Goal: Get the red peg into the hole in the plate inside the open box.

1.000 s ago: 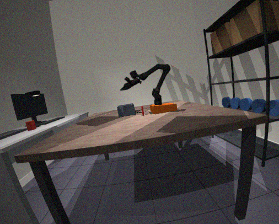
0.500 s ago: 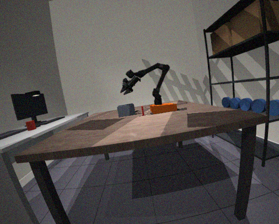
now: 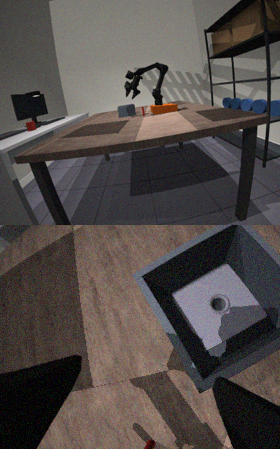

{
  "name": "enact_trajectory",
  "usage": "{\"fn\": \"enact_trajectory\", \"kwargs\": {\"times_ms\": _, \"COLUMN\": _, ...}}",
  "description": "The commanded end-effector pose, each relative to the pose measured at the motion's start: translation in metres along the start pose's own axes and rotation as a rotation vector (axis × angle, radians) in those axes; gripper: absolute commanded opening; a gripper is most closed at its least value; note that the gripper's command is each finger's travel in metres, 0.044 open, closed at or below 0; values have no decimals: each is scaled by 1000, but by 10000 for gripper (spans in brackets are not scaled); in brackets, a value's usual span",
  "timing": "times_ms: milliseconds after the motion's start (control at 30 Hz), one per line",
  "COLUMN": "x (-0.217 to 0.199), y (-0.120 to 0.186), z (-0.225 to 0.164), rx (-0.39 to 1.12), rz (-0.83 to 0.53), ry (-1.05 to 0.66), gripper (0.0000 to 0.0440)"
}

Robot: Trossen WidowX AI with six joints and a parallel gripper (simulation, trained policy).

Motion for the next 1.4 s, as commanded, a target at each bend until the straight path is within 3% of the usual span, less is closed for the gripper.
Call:
{"fn": "enact_trajectory", "kwargs": {"times_ms": 0, "x": 8, "y": 2, "z": -18, "rx": 82, "rz": -52, "ry": -65, "gripper": 440}}
{"fn": "enact_trajectory", "kwargs": {"times_ms": 300, "x": 18, "y": 2, "z": -60, "rx": 247, "rz": -190, "ry": -164, "gripper": 440}}
{"fn": "enact_trajectory", "kwargs": {"times_ms": 667, "x": 24, "y": -14, "z": -91, "rx": 336, "rz": -303, "ry": -237, "gripper": 440}}
{"fn": "enact_trajectory", "kwargs": {"times_ms": 1233, "x": 25, "y": -74, "z": -129, "rx": 335, "rz": -294, "ry": -319, "gripper": 438}}
{"fn": "enact_trajectory", "kwargs": {"times_ms": 1367, "x": 24, "y": -82, "z": -136, "rx": 338, "rz": -290, "ry": -335, "gripper": 401}}
Point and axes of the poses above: the point midway between the two fingers, 35 mm back from their tips, its own y axis back along the fingers, its own x axis across the jaws, z = x × y, the point moved 5 cm from there along y, back along the fingers, and after that the axes turned 14 degrees about y, right-handed, at the moved point
